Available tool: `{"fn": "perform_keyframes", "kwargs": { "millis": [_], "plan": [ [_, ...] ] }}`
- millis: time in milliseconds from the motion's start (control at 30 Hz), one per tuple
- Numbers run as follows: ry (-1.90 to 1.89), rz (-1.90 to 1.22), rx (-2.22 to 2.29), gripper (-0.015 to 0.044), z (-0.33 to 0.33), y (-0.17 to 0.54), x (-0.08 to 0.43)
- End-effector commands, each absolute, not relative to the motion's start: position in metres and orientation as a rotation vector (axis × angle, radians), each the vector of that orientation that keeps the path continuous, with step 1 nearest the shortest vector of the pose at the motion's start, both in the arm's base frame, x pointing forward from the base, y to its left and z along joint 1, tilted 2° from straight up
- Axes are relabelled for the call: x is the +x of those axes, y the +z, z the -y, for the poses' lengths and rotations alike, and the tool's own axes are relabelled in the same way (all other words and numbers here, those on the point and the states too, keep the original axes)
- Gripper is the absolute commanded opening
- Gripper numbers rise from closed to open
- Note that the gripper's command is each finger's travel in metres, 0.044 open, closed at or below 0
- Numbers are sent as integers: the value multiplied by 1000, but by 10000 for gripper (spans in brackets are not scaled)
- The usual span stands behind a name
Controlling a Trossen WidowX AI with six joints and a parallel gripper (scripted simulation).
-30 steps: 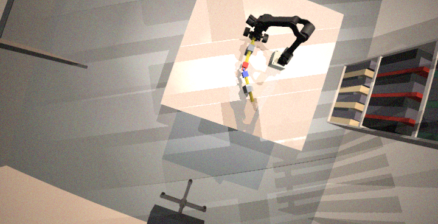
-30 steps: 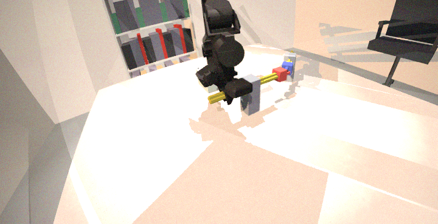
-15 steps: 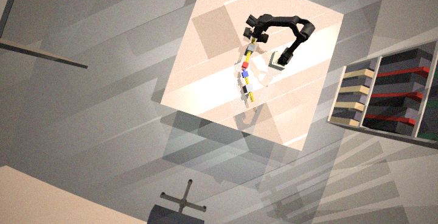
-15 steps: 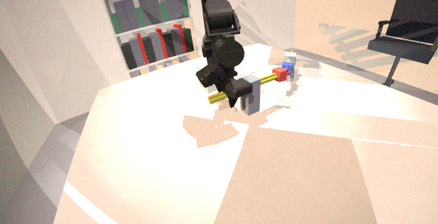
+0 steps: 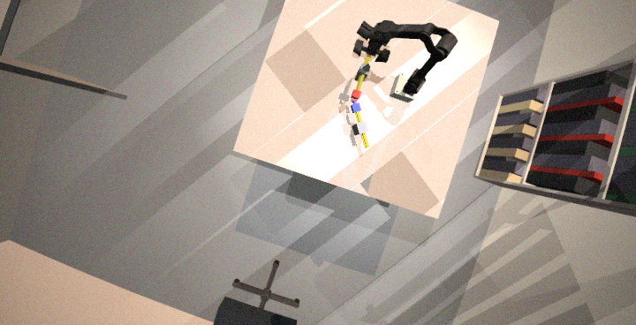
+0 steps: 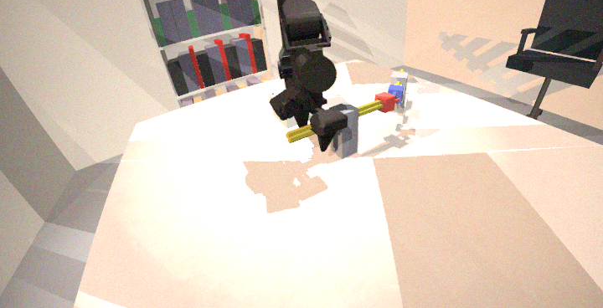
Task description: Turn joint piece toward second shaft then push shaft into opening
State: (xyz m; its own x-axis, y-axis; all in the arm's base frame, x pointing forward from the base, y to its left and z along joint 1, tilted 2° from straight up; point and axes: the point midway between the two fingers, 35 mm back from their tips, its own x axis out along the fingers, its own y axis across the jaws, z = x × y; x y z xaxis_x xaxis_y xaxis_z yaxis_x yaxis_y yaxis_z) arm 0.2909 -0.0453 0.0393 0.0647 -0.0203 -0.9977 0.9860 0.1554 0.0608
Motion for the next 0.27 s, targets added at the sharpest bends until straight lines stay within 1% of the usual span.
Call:
{"fn": "perform_keyframes", "kwargs": {
  "millis": [0, 233],
  "plan": [
    [-1061, -1214, 1106, 440, 45, 39, 291],
    [-1051, -1223, 1116, 440, 46, 68, 290]
  ]
}}
